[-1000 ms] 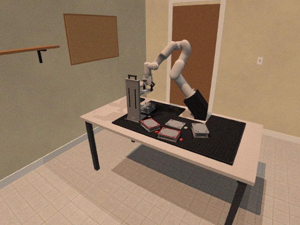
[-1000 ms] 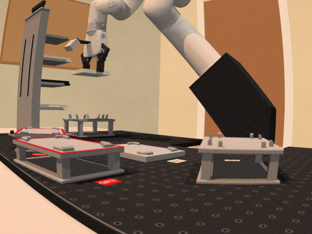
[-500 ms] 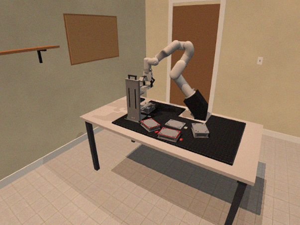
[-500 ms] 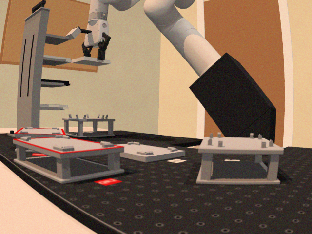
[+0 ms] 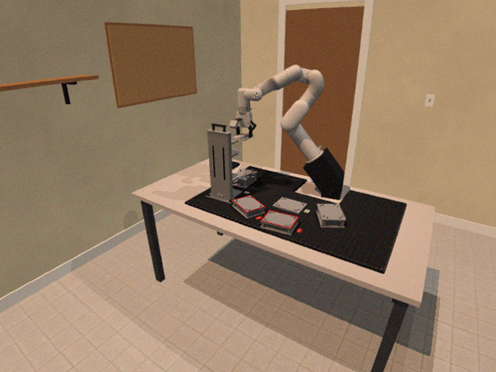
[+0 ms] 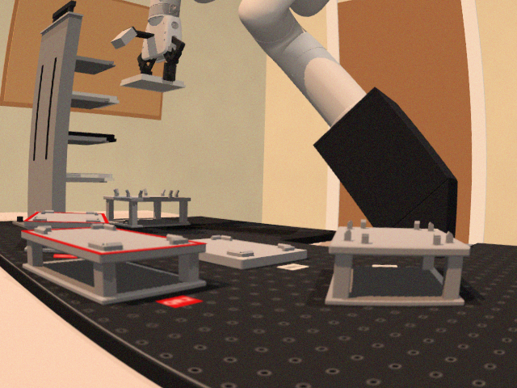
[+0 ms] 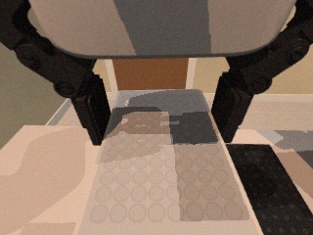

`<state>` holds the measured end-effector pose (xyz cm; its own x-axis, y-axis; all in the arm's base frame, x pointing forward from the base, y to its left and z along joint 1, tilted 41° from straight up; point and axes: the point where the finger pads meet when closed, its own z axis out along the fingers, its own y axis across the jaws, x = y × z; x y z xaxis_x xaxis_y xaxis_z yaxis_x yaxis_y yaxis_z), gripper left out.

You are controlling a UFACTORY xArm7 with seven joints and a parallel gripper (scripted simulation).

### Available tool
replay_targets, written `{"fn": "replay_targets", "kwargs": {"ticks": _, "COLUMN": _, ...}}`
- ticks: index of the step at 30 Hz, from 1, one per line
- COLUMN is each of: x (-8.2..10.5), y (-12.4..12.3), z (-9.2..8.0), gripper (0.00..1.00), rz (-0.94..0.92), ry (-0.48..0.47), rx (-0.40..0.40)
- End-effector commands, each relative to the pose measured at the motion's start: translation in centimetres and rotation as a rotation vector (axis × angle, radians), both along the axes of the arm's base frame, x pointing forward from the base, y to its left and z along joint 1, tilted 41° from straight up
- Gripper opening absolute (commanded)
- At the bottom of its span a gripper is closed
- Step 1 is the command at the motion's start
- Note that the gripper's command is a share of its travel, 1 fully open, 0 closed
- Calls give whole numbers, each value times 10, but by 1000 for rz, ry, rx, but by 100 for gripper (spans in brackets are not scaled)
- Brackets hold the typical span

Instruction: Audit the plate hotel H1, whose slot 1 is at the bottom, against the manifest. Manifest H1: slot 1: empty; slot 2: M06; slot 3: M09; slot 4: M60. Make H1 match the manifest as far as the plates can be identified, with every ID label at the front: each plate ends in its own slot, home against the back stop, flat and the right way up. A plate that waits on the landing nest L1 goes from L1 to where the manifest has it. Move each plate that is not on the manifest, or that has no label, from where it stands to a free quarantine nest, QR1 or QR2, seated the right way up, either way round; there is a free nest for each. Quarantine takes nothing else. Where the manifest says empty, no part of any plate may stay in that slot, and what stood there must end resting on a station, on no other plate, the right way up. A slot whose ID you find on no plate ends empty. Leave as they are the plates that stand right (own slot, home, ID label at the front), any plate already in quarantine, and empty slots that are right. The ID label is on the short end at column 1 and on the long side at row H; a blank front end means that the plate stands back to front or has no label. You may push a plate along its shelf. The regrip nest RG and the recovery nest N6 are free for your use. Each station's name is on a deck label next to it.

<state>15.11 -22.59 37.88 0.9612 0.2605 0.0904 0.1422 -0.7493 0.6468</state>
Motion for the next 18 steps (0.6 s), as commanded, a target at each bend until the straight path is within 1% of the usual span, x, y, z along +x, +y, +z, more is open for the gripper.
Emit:
{"fn": "replay_targets", "kwargs": {"ticks": 1, "x": -2, "y": 7, "z": 10, "gripper": 0, "rz": 0, "ry": -2, "rx": -3}}
{"fn": "replay_targets", "kwargs": {"ticks": 8, "x": -8, "y": 21, "z": 27, "gripper": 0, "rz": 0, "ry": -2, "rx": -3}}
{"fn": "replay_targets", "kwargs": {"ticks": 10, "x": -8, "y": 21, "z": 27, "gripper": 0, "rz": 0, "ry": -2, "rx": -3}}
{"fn": "replay_targets", "kwargs": {"ticks": 18, "x": -14, "y": 37, "z": 47, "gripper": 0, "rz": 0, "ry": -2, "rx": -3}}
